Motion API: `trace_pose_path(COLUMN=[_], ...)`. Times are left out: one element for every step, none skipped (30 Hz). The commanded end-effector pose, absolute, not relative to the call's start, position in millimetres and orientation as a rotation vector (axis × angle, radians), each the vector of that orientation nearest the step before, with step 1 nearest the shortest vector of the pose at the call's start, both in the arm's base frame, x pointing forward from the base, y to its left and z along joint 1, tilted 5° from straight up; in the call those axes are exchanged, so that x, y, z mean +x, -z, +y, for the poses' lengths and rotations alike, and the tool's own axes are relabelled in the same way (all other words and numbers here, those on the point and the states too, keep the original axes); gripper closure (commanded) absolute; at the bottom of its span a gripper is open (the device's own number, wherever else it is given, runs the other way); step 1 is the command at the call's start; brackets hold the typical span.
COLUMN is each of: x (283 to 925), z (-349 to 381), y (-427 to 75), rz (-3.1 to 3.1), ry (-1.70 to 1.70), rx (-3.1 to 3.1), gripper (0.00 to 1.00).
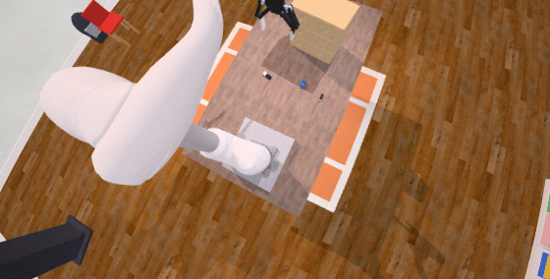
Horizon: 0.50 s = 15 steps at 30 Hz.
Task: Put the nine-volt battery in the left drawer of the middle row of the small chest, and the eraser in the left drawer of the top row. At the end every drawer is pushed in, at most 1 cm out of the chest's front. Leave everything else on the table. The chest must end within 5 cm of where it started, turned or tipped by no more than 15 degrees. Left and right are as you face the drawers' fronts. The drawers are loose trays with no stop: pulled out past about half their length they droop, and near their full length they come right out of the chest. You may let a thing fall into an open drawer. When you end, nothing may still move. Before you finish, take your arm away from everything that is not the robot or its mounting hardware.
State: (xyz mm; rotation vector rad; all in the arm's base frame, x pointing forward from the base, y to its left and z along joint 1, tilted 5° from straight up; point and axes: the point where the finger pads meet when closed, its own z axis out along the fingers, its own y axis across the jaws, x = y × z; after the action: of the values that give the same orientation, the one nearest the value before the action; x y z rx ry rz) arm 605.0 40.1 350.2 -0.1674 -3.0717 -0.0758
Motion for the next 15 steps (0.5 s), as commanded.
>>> trace_pose_path(x=[605.0, 605.0, 605.1, 605.2, 605.2, 605.3, 605.4, 605.5, 605.7, 605.8, 605.9, 605.9, 605.9, 606.0, 606.1], z=[40.1, 40.1, 40.1, 40.2, 40.2, 40.3, 40.4, 40.5, 40.6, 40.8, 40.9, 40.9, 40.9, 41.0, 41.2], y=[-349.6, -349.0, -348.3, -347.3, -346.1, -344.7, -343.1, -341.2, -339.1, -336.7, -334.1, -334.1, -334.1, -331.3, -328.3], rz=[-3.073, -3.075, -3.076, -3.078, -3.079, -3.079, -3.079, -3.077, -3.072, -3.065, -3.054, -3.054, -3.054, -3.038, -3.018], ry=[0.077, 0.078, 0.079, 0.08, 0.081, 0.083, 0.085, 0.087, 0.089, 0.092, 0.095, 0.095, 0.095, 0.098, 0.101], rx=[-0.141, -0.119, -0.091, -0.054, -0.009, 0.045, 0.108, 0.18, 0.261, 0.351, 0.45, 0.45, 0.45, 0.557, 0.671], gripper=[0.0, 0.0, 0.0, 0.0, 0.0, 0.0, 0.0, 0.0, 0.0, 0.0, 0.0, 0.0, 0.0, 0.0, 0.0])
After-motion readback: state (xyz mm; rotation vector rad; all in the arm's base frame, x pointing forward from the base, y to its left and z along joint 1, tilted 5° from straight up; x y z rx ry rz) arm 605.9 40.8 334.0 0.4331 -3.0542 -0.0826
